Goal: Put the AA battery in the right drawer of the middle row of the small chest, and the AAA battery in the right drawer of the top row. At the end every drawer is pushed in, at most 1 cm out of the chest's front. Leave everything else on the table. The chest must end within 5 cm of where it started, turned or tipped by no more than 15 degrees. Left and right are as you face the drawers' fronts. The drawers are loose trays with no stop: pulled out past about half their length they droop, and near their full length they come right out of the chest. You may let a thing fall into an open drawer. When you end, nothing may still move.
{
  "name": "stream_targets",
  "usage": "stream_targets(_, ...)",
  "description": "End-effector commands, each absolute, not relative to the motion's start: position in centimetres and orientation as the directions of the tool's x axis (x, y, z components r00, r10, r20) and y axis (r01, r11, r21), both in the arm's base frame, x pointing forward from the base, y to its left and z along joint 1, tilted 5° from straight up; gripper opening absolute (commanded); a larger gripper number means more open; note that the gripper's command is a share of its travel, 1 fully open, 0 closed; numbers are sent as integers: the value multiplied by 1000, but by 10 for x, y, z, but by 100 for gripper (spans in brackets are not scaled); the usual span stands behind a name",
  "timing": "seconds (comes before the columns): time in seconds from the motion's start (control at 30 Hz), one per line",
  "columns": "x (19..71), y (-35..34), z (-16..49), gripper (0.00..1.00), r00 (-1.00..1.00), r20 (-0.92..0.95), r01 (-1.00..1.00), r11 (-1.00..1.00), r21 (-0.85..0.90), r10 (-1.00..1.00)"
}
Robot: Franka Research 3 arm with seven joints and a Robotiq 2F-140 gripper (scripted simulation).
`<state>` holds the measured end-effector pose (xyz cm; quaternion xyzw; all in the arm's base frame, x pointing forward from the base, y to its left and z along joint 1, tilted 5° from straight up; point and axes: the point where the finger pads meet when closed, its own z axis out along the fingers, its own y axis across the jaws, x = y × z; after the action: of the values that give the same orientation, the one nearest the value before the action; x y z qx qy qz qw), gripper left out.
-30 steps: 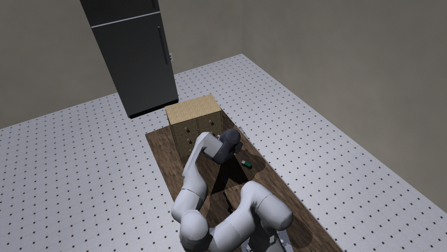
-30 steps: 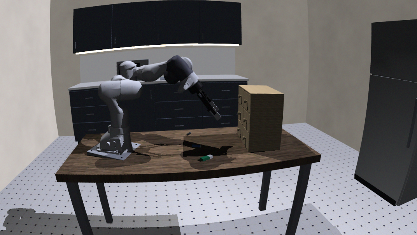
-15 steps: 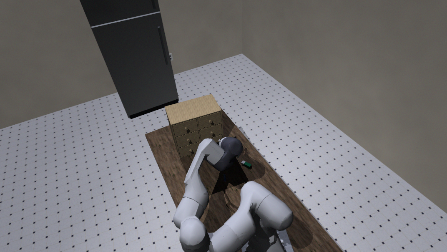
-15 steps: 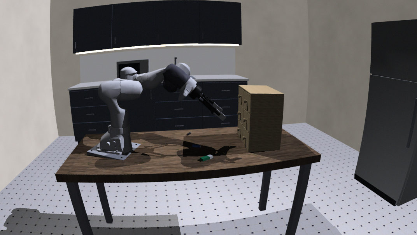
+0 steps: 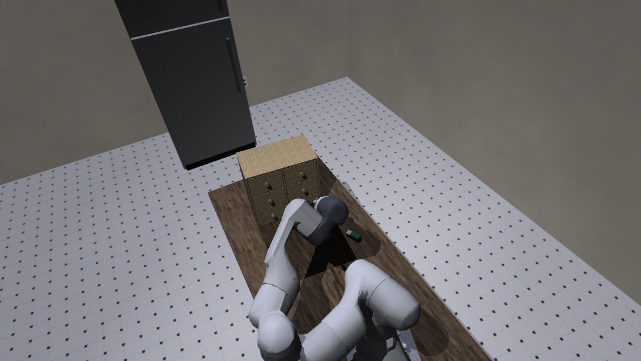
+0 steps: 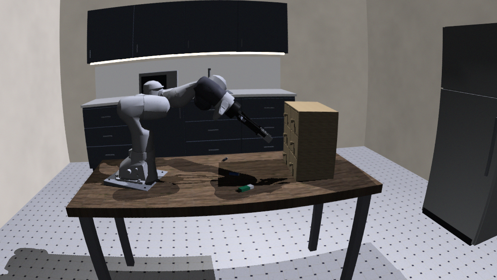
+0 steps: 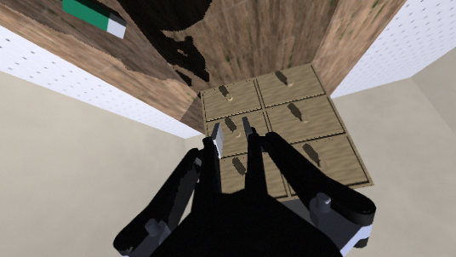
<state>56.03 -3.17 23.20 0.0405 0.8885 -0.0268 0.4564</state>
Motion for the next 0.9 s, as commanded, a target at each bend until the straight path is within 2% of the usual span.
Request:
stream_targets(0.0,560,-32,232,20,-579,-814,92,996,-18,39)
stream_targets(0.47,562,-32,232,20,-579,-814,92,996,-18,39)
stream_targets(0.87,586,-34,226,20,-579,-814,92,996,-18,39)
